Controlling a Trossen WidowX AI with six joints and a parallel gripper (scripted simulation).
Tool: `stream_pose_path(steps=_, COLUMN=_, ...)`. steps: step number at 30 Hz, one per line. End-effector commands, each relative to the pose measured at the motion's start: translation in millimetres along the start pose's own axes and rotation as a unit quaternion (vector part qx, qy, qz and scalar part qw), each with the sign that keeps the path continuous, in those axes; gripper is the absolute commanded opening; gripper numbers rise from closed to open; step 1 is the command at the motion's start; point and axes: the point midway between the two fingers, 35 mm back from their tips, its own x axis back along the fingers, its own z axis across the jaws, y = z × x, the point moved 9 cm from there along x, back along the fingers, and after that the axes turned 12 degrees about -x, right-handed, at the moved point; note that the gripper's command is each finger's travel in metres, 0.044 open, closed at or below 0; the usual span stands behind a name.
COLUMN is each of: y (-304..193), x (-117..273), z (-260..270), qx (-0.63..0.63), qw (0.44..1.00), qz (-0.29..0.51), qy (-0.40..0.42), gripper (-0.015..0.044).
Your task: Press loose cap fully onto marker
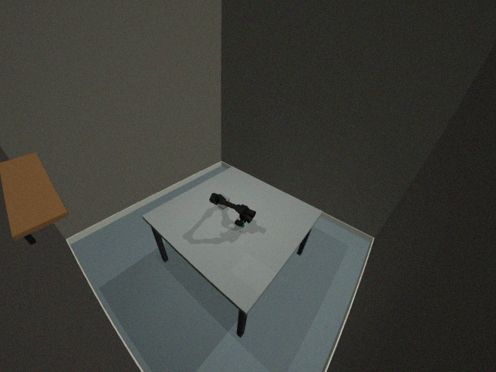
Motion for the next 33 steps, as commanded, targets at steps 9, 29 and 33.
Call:
stream_pose_path(steps=9, y=-0.9, x=-11.1, z=0.1, qx=0.002, qw=1.0, qz=-0.001, qy=-0.002, gripper=0.0146)
stream_pose_path(steps=29, y=0.2, x=14.6, z=1.3, qx=0.002, qw=1.0, qz=-0.001, qy=-0.001, gripper=0.0)
stream_pose_path(steps=33, y=0.0, x=25.6, z=1.4, qx=0.002, qw=1.0, qz=-0.001, qy=0.0, gripper=0.0)
